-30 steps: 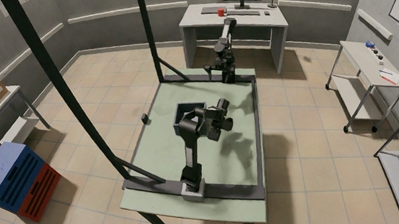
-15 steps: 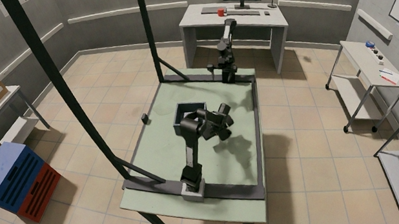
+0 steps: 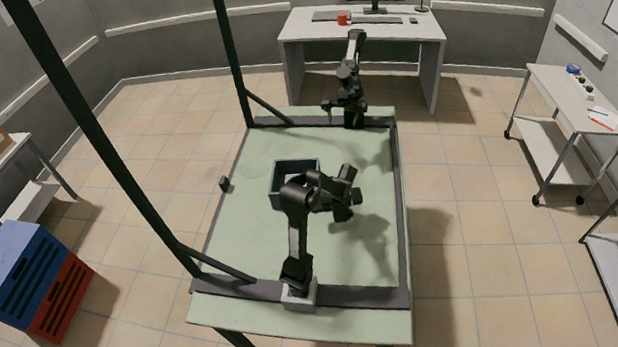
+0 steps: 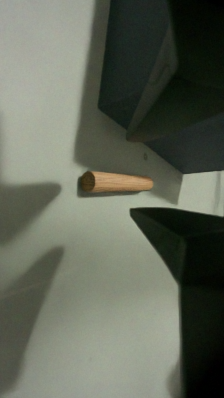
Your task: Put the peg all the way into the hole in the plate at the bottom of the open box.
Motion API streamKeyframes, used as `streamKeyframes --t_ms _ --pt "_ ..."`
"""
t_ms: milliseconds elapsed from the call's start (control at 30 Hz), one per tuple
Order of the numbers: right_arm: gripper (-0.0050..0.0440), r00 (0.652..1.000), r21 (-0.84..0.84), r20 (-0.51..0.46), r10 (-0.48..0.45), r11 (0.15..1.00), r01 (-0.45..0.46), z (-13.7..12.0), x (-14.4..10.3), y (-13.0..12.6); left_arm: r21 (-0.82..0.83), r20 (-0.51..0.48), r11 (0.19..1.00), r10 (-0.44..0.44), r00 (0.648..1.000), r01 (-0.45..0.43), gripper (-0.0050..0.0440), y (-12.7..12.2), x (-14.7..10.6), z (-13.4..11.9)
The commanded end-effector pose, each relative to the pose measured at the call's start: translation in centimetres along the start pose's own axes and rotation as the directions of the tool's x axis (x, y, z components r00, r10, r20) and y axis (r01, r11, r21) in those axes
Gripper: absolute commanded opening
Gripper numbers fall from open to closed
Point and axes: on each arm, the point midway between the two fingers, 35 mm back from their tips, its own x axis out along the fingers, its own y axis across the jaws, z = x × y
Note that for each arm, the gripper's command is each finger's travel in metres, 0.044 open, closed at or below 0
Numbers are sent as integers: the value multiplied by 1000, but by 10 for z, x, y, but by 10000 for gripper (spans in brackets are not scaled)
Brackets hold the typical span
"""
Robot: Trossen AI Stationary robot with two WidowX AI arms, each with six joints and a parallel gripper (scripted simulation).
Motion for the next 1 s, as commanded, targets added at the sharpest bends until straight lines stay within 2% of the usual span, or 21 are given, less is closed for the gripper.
streamKeyframes --t_ms 0,367,700,967 --pt "170 1000 9 -9 7 1000 -7 -3 1 3 -2 18 1000 2 1000 -2 440 0 -2 6" --pt "170 1000 2 -18 15 1000 -15 -8 33 5 -2 18 1000 2 1000 -2 440 0 -2 6" --pt "170 1000 2 -19 14 1000 -14 -8 48 5 -2 18 1000 2 1000 -2 440 0 -2 6" --pt "170 1000 3 -15 11 1000 -11 -6 50 4 -2 18 1000 2 1000 -2 440 0 -2 6"
